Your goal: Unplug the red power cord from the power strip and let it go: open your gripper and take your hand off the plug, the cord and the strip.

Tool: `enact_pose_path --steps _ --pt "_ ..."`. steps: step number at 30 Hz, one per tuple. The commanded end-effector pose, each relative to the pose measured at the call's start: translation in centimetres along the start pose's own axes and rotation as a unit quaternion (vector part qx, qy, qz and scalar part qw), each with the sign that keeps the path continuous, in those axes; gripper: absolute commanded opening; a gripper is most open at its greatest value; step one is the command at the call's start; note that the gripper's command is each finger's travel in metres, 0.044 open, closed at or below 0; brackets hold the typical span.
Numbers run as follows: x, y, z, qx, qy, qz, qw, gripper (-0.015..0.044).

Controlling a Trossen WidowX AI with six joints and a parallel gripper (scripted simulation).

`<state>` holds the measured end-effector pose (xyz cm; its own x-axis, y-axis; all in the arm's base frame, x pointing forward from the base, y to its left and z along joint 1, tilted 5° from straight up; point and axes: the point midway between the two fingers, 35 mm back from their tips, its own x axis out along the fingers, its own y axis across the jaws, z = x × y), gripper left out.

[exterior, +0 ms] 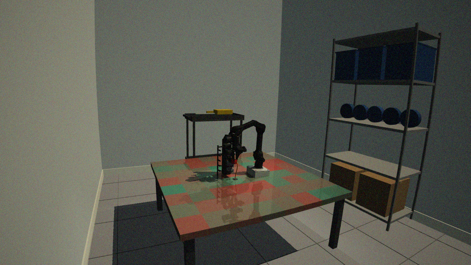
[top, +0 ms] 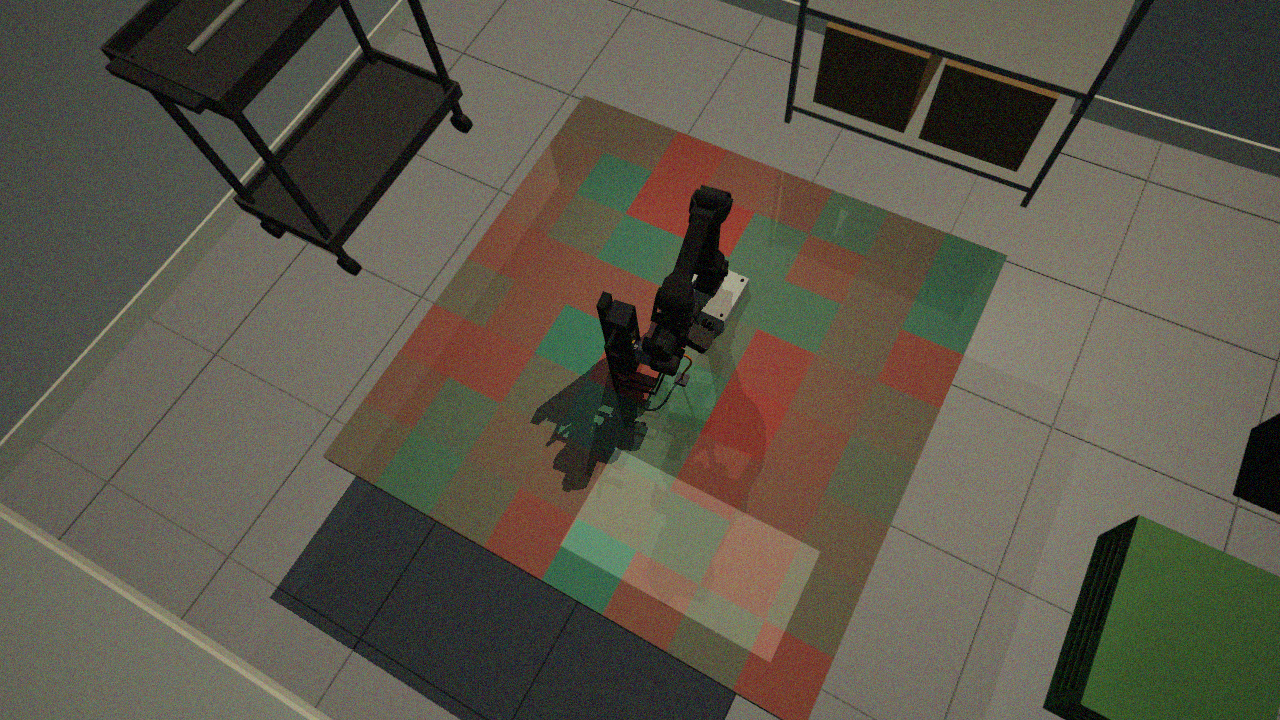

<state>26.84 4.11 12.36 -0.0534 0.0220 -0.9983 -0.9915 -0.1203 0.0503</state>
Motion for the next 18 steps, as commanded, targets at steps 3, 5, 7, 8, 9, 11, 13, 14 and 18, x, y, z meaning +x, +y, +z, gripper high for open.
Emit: enact_pose_path --steps 3,5,7,8,9,11,13,14,18 --pt "0.1 0.0 -0.7 0.003 0.0 0.001 1.0 0.021" --pt "0.1 0.0 -0.7 0.003 0.0 0.001 1.0 0.0263" --pt "0.1 0.0 -0.7 0.003 0.0 0.001 1.0 0.0315" --pt "0.1 0.0 -0.7 0.003 0.0 0.001 1.0 0.0341" --pt "0.0 0.0 -0.5 0.003 0.0 0.001 1.0 0.0368" --pt "-0.2 -0.1 0.4 0.003 0.0 0.0 1.0 0.042" --pt "-0.5 -0.2 2.0 0.002 -0.001 0.0 1.0 0.044" --pt "-0.7 -0.2 2.9 0.002 -0.001 0.0 1.0 0.044" --pt "-1.2 0.0 5.4 0.002 -0.003 0.0 1.0 0.044"
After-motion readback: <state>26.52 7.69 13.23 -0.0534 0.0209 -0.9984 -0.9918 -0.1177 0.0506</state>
